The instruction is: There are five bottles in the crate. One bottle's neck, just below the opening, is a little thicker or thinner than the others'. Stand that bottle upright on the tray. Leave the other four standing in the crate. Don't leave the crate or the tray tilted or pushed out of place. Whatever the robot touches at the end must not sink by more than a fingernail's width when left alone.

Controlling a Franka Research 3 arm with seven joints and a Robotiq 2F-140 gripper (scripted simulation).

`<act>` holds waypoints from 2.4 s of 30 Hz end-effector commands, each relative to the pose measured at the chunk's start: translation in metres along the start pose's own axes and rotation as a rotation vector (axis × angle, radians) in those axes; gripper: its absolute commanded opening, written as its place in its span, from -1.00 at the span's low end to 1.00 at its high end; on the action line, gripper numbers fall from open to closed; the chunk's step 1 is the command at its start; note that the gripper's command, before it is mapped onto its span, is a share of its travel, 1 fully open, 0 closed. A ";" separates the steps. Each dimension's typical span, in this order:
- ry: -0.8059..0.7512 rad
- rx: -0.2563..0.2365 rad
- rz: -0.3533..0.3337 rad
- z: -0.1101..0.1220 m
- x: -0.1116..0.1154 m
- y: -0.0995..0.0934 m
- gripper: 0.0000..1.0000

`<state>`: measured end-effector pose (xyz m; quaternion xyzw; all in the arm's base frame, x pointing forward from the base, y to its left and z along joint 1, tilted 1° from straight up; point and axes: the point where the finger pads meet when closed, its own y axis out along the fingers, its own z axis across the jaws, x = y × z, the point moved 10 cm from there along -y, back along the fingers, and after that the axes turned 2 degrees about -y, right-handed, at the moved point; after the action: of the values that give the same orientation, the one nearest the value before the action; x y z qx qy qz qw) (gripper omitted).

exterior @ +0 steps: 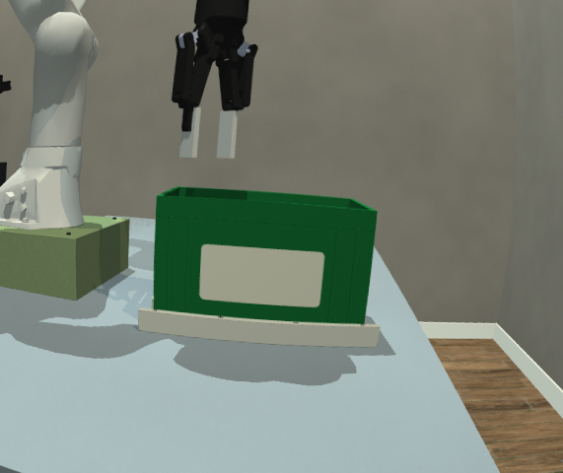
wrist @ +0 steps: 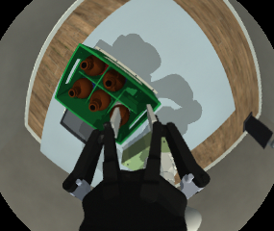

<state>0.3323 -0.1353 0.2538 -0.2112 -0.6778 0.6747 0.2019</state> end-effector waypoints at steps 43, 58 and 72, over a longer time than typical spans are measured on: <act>0.002 0.009 -0.021 -0.003 0.009 -0.004 -0.80; 0.002 0.010 -0.021 -0.064 0.064 -0.004 -0.12; 0.002 0.010 -0.021 -0.064 0.064 -0.004 -0.12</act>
<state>0.3152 -0.0474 0.2586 -0.1986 -0.6776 0.6781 0.2041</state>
